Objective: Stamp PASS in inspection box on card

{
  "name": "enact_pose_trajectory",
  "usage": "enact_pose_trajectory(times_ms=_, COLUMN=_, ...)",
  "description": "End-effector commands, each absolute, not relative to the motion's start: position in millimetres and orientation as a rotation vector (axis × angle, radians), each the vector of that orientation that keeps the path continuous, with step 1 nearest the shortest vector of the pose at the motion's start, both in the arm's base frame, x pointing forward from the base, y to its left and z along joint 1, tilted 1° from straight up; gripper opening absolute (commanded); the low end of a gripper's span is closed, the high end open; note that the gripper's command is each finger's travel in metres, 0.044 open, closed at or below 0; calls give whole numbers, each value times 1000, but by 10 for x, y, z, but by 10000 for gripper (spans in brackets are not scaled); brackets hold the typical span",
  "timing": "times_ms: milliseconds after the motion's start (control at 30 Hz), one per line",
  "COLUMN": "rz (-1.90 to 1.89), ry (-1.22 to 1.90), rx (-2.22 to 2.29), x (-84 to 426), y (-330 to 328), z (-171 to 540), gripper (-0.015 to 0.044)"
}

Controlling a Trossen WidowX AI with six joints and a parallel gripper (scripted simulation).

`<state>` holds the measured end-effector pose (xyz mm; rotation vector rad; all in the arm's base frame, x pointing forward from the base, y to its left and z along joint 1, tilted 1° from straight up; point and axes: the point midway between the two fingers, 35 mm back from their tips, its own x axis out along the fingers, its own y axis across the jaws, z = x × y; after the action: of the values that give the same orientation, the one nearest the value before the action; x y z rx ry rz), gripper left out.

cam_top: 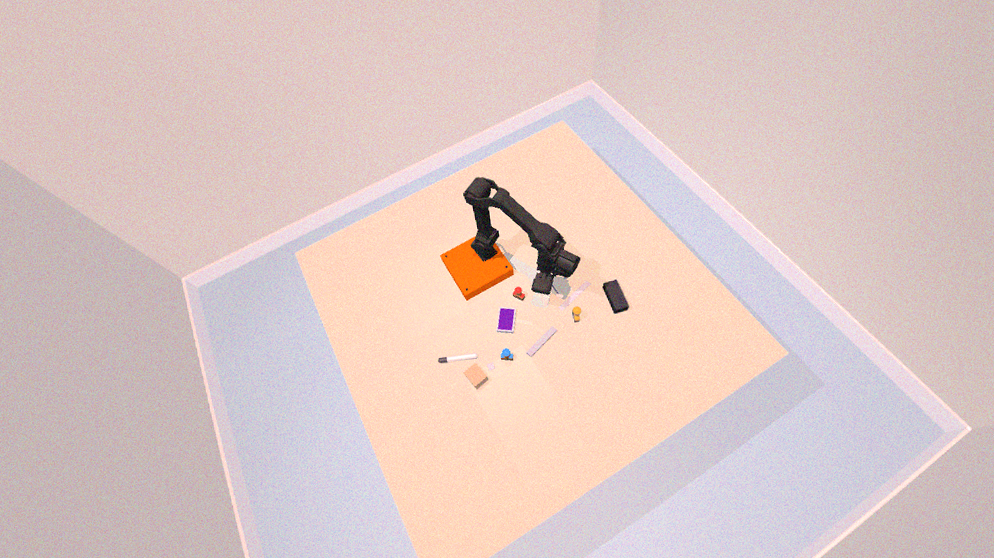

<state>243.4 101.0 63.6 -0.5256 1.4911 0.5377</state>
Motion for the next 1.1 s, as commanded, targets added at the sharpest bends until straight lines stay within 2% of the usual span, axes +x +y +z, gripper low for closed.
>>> enact_pose_trajectory(times_ms=0, rz=542, ry=1496, rx=-526, x=2419, y=1010, z=590, gripper=0)
enact_pose_trajectory(times_ms=1067, rz=538, ry=1495, rx=-525, x=2419, y=1006, z=376, gripper=0)
